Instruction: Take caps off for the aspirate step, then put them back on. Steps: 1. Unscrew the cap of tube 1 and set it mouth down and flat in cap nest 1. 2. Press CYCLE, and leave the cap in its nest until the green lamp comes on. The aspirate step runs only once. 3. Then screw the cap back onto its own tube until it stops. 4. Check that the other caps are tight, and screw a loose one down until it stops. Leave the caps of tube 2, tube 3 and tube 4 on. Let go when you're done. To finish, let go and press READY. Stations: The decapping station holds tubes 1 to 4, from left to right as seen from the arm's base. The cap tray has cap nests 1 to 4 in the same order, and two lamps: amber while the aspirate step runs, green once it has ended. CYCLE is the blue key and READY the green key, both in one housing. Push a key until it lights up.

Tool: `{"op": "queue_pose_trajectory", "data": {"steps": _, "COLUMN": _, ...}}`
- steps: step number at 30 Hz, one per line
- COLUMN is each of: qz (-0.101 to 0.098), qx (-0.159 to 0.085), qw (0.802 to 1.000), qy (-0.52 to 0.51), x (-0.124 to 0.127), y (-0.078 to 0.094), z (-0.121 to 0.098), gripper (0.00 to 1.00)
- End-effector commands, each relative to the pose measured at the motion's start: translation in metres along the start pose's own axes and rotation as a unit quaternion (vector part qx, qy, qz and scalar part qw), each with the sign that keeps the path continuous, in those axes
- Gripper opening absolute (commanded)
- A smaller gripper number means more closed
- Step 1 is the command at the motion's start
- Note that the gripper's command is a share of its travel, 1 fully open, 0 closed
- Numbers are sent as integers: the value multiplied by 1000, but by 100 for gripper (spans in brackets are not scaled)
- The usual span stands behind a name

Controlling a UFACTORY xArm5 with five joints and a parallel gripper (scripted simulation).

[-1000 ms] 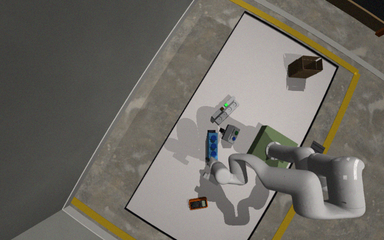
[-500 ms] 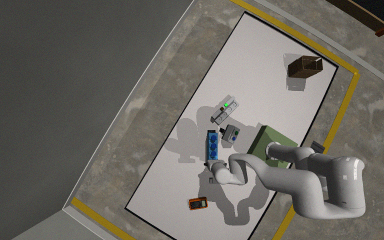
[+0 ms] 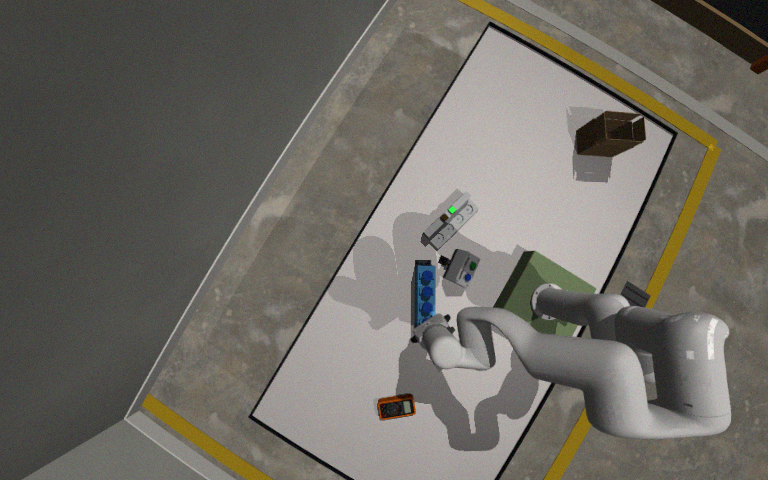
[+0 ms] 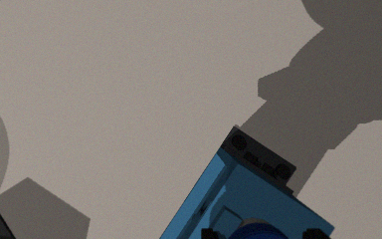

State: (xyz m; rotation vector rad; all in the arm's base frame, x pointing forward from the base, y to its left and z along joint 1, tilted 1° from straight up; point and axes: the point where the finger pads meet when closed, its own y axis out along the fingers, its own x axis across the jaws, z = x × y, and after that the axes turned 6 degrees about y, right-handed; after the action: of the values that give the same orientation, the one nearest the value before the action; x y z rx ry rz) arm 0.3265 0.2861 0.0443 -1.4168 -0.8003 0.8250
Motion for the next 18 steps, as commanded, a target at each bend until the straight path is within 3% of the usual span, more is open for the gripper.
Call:
{"op": "queue_pose_trajectory", "data": {"steps": 1, "qz": -1, "qx": -3, "qw": 995, "qy": -101, "x": 1, "y": -1, "z": 0, "gripper": 46}}
{"op": "queue_pose_trajectory", "data": {"steps": 7, "qz": -1, "qx": -3, "qw": 995, "qy": -101, "x": 1, "y": -1, "z": 0, "gripper": 46}}
{"op": "queue_pose_trajectory", "data": {"steps": 8, "qz": -1, "qx": -3, "qw": 995, "qy": -101, "x": 1, "y": -1, "z": 0, "gripper": 0}}
{"op": "queue_pose_trajectory", "data": {"steps": 18, "qz": -1, "qx": -3, "qw": 995, "qy": -101, "x": 1, "y": -1, "z": 0, "gripper": 0}}
